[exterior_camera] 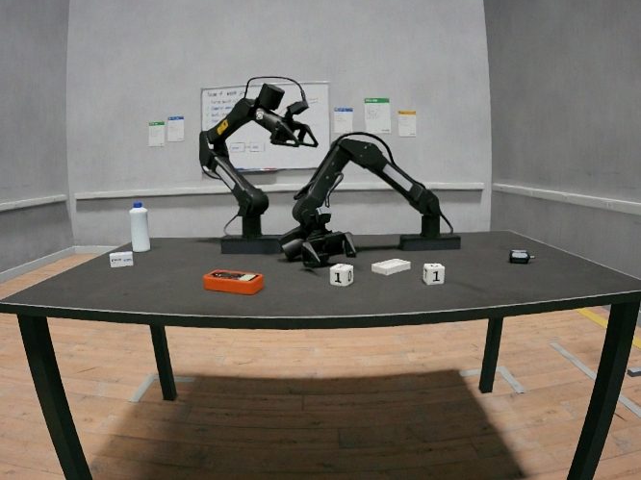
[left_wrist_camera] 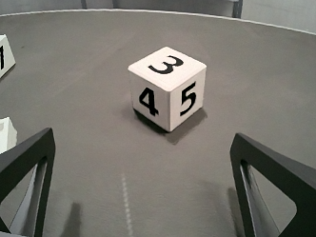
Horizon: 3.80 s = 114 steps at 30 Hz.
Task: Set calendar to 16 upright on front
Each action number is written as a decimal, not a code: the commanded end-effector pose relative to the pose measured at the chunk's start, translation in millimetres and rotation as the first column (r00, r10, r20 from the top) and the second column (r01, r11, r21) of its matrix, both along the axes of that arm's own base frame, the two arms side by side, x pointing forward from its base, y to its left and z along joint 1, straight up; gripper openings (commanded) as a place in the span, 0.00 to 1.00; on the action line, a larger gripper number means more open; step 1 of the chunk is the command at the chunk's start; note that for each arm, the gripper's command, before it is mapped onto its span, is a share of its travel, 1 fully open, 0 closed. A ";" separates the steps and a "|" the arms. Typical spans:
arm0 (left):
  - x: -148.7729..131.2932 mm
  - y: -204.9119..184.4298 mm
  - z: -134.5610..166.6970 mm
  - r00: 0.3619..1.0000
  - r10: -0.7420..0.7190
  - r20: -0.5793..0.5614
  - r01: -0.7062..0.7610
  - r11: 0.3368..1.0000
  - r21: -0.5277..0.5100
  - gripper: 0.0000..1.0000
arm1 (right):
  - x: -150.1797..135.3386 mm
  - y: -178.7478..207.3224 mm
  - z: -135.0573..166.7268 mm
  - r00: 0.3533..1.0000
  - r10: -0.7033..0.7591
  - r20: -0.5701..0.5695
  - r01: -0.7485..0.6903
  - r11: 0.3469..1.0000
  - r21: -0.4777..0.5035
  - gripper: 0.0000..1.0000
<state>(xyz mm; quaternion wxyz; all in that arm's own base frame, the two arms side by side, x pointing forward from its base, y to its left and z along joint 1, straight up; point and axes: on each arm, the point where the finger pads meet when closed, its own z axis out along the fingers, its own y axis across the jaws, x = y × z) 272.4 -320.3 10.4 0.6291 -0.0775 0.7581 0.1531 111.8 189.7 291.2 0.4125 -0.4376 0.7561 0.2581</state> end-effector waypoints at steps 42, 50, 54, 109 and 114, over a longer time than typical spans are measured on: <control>68.7 21.8 33.3 0.913 0.152 -0.380 -0.178 0.983 -0.036 1.00 | 6.8 -6.0 6.8 0.996 -0.084 -0.011 0.084 0.996 0.000 1.00; 104.5 34.3 45.4 0.779 0.054 -0.625 -0.111 0.992 -0.053 1.00 | 22.1 -13.0 -5.0 0.950 -0.311 -0.042 0.309 0.950 -0.046 1.00; 111.0 35.0 43.7 0.699 -0.016 -0.715 -0.035 0.998 -0.057 1.00 | 23.4 -11.9 -6.1 0.929 -0.369 -0.032 0.368 0.929 -0.048 1.00; 119.9 36.3 37.4 -0.474 -0.798 -0.371 0.587 0.027 -0.809 1.00 | 12.0 4.5 13.2 0.856 -0.512 0.066 0.505 0.857 0.099 1.00; 128.8 41.7 41.9 -0.466 -0.818 -0.338 0.603 -0.013 -0.798 1.00 | 13.3 2.9 11.8 0.853 -0.518 0.062 0.511 0.853 0.104 1.00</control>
